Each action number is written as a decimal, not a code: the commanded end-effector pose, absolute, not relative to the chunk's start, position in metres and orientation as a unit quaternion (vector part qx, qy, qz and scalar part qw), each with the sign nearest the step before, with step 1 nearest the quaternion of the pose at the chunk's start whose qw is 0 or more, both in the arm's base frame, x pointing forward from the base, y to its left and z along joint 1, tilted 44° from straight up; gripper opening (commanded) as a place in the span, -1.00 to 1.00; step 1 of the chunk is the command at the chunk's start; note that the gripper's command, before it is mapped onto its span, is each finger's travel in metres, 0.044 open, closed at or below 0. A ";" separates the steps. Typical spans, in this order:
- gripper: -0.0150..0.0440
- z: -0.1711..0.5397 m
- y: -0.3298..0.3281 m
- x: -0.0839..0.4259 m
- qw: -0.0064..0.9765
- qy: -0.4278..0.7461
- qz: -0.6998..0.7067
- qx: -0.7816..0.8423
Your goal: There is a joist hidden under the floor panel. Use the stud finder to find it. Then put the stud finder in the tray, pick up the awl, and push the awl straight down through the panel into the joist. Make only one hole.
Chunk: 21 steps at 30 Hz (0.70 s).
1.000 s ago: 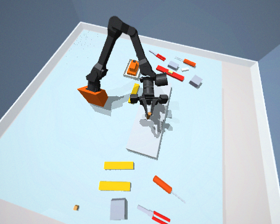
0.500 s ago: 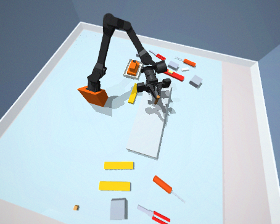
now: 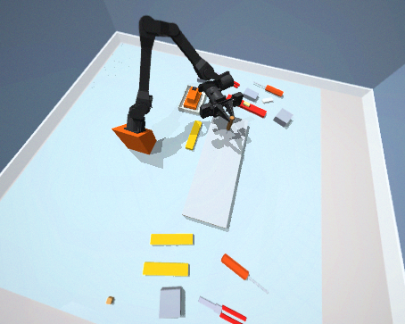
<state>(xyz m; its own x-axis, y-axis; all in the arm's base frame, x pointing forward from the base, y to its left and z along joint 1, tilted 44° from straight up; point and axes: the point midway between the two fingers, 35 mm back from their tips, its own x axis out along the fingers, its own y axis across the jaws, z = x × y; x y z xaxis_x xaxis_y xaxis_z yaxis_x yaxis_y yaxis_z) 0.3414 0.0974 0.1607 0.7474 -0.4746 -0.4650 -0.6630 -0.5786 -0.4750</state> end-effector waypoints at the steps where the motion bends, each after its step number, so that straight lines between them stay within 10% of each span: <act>1: -0.49 0.181 0.111 0.334 0.339 0.304 0.128 -0.881; 21: -0.49 0.177 0.114 0.334 0.339 0.304 0.128 -0.881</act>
<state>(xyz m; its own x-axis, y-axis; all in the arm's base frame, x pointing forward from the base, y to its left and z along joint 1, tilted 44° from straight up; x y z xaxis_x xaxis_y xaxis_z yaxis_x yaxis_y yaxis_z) 0.3331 0.1131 0.1761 0.7821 -0.4414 -0.4398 -0.6222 -0.5913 -0.5131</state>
